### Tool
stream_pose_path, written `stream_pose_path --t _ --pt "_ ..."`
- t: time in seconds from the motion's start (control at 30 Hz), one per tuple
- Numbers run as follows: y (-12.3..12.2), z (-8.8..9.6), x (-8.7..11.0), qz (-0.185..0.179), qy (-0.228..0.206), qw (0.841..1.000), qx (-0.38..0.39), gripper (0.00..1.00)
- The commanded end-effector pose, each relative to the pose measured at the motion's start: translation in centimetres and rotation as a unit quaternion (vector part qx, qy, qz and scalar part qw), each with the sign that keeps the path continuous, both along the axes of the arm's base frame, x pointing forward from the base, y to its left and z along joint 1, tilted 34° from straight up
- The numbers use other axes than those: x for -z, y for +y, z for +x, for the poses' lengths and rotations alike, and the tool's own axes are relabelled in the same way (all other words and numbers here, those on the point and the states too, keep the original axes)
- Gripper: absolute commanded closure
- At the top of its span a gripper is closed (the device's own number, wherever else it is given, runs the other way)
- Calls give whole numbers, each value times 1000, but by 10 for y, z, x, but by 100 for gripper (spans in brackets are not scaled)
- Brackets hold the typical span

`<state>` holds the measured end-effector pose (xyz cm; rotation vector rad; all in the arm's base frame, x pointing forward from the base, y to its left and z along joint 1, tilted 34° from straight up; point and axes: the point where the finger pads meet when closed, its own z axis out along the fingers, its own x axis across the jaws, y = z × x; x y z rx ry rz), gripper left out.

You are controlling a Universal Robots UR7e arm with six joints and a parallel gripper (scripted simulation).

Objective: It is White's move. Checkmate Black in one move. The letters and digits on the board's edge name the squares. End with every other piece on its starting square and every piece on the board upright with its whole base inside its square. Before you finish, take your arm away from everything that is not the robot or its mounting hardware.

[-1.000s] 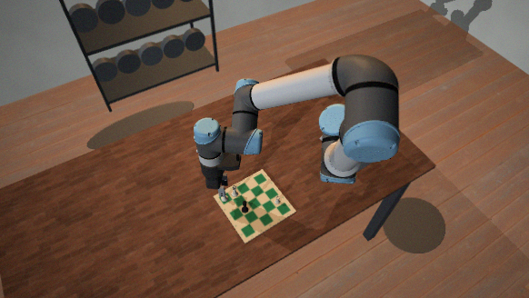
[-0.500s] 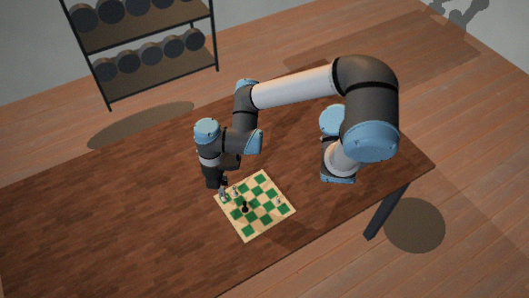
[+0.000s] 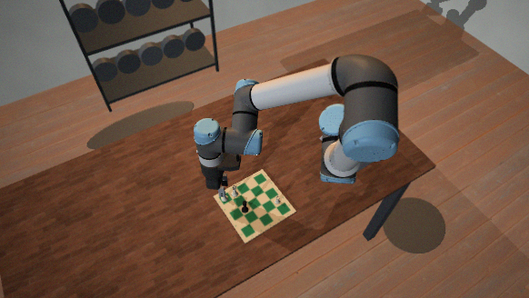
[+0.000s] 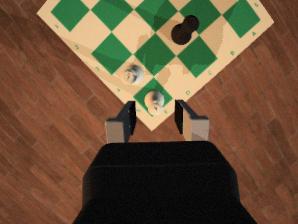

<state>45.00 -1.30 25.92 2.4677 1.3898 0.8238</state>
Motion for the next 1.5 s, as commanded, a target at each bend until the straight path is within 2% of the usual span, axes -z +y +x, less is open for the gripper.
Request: stream_pose_path --t 0.0,0.4,0.6,1.47 --pt "0 3 3 0 -1 1000 0 21" --pt "3 17 26 0 -1 1000 0 21" --pt "4 20 30 0 -1 1000 0 21" --pt "4 21 31 0 -1 1000 0 21"
